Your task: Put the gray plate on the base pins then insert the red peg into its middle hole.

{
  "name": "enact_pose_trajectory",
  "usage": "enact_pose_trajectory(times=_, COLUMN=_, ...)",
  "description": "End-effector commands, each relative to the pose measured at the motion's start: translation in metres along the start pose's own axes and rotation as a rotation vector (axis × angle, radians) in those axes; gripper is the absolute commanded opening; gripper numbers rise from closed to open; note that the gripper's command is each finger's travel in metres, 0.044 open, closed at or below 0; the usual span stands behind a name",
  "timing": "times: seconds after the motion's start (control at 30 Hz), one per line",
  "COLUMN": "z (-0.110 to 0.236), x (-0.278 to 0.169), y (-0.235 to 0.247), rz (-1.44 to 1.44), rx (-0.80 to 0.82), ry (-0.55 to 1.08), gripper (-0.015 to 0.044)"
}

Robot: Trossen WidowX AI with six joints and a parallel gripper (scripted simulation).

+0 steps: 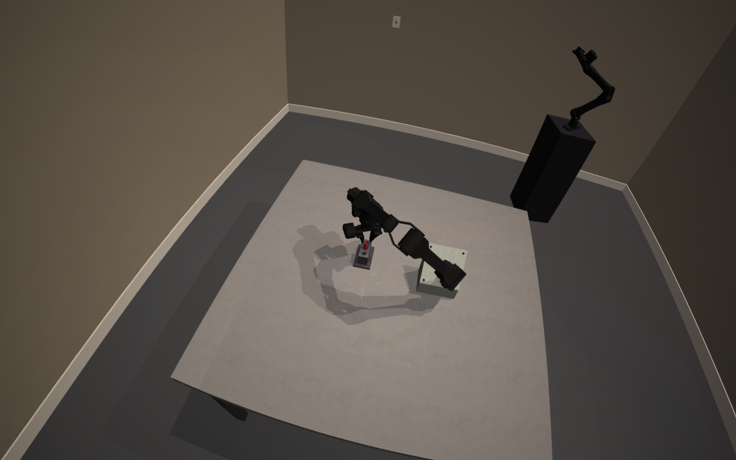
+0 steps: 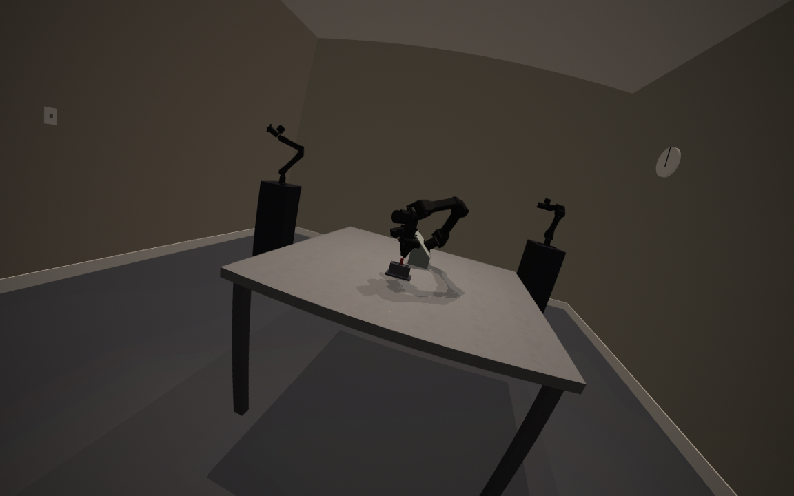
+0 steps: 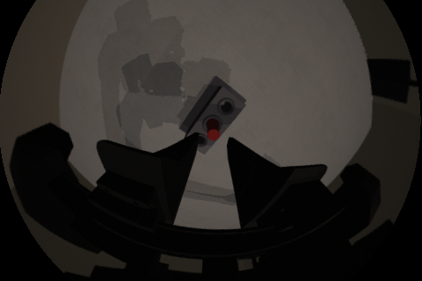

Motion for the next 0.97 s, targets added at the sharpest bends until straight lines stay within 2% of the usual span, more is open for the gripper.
enact_pose_trajectory(times=0.0, z=0.0, x=0.0, y=0.0, rz=0.0, rx=0.0, ry=0.0, gripper=0.015)
enact_pose_trajectory(times=0.93, z=0.017, x=-0.005, y=-0.004, rz=-0.015, rx=0.005, ry=0.001, gripper=0.015)
Point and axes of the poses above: the point midway between the two fingers, 35 mm back from their tips, its own z axis back along the fingers, its own y axis across the jaws, x = y × z, the point moved 6 cm from there along z, back along the fingers, and after that the axes turned 12 degrees about z, right-handed, at the moved point
